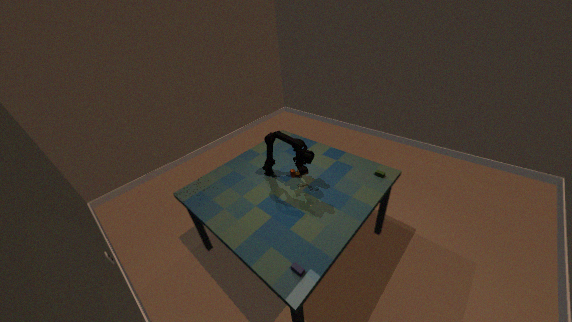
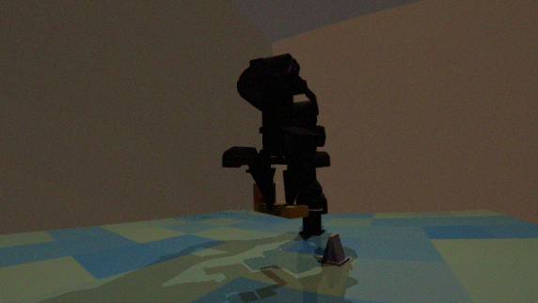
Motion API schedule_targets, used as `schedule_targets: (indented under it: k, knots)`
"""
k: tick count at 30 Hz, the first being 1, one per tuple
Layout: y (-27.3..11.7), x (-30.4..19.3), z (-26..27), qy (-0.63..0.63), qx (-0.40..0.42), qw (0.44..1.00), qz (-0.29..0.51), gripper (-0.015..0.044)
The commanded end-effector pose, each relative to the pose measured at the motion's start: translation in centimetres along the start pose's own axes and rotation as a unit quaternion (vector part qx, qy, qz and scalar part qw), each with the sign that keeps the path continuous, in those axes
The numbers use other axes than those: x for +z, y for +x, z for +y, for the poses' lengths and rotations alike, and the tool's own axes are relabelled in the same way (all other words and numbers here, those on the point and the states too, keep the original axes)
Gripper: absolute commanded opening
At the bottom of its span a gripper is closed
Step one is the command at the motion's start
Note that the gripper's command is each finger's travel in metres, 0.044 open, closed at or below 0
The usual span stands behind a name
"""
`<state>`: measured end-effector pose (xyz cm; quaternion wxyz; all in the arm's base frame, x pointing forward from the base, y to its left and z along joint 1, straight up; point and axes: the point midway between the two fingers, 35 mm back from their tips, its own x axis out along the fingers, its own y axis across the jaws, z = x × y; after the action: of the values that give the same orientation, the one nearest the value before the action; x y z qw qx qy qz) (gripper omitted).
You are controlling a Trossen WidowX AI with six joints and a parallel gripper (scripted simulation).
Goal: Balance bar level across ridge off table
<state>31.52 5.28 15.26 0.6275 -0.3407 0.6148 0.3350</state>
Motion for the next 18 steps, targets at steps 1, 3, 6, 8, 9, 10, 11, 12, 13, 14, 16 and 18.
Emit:
schedule_targets:
  k: [1, 3, 6, 8, 9, 10, 11, 12, 13, 14, 16, 18]
  knots:
    - [-0.2, 0.7, 1.5, -0.020, -0.002, 1.000, -0.004, 0.0000]
    - [-0.2, 1.1, 2.2, -0.031, -0.002, 0.999, -0.004, 0.0000]
    - [-0.2, 1.6, 3.3, -0.048, -0.002, 0.999, -0.005, 0.0000]
    - [-0.2, 2.0, 4.0, -0.059, -0.002, 0.998, -0.005, 0.0000]
    - [-0.2, 2.1, 4.4, -0.064, -0.001, 0.998, -0.005, 0.0000]
    - [-0.2, 2.3, 4.8, -0.070, -0.001, 0.998, -0.005, 0.0000]
    - [-0.2, 2.4, 5.1, -0.075, -0.001, 0.997, -0.005, 0.0000]
    - [-0.2, 2.5, 5.5, -0.080, -0.001, 0.997, -0.005, 0.0000]
    - [-0.2, 2.6, 5.9, -0.086, -0.001, 0.996, -0.005, 0.0000]
    - [-0.1, 2.8, 6.2, -0.091, -0.001, 0.996, -0.005, 0.0000]
    - [-0.1, 3.0, 6.9, -0.101, 0.000, 0.995, -0.005, 0.0000]
    - [-0.1, 3.2, 7.7, -0.112, 0.000, 0.994, -0.006, 0.0000]
